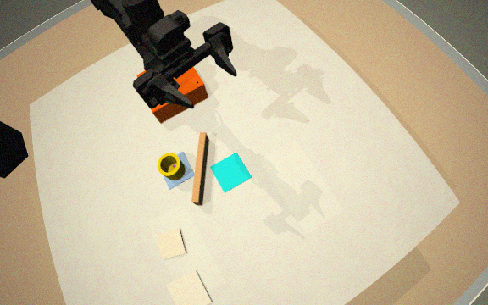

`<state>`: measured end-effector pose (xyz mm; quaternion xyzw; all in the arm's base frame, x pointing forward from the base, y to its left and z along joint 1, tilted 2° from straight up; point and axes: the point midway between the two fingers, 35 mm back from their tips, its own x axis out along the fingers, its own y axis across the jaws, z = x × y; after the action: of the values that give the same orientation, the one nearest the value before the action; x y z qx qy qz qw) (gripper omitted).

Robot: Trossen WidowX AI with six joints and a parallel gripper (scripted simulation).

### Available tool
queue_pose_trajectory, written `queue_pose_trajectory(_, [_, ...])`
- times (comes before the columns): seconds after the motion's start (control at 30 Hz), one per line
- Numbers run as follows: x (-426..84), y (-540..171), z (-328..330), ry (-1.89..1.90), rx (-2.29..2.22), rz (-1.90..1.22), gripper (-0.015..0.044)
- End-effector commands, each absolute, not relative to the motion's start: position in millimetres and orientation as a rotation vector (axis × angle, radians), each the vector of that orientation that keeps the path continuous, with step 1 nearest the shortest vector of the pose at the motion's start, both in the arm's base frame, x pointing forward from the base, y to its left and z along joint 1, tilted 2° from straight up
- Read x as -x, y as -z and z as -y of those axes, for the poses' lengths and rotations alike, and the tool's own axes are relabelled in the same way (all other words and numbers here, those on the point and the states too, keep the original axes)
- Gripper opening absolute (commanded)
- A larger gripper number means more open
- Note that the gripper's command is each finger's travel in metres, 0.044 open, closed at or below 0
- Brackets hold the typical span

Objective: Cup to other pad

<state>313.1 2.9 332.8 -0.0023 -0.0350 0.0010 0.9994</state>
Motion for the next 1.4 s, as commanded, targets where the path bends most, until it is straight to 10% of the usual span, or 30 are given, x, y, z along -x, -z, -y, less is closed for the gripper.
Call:
queue_pose_trajectory(0.0, [-315,-329,-1,0.005,0.020,0.052,0.0374])
queue_pose_trajectory(0.27, [-325,-193,79,0.071,0.464,-0.633,0.0167])
queue_pose_trajectory(0.7, [-207,-63,134,-0.518,0.610,-1.468,0.0167])
queue_pose_trajectory(1.37, [-208,-52,133,-0.535,0.607,-1.477,0.0167])
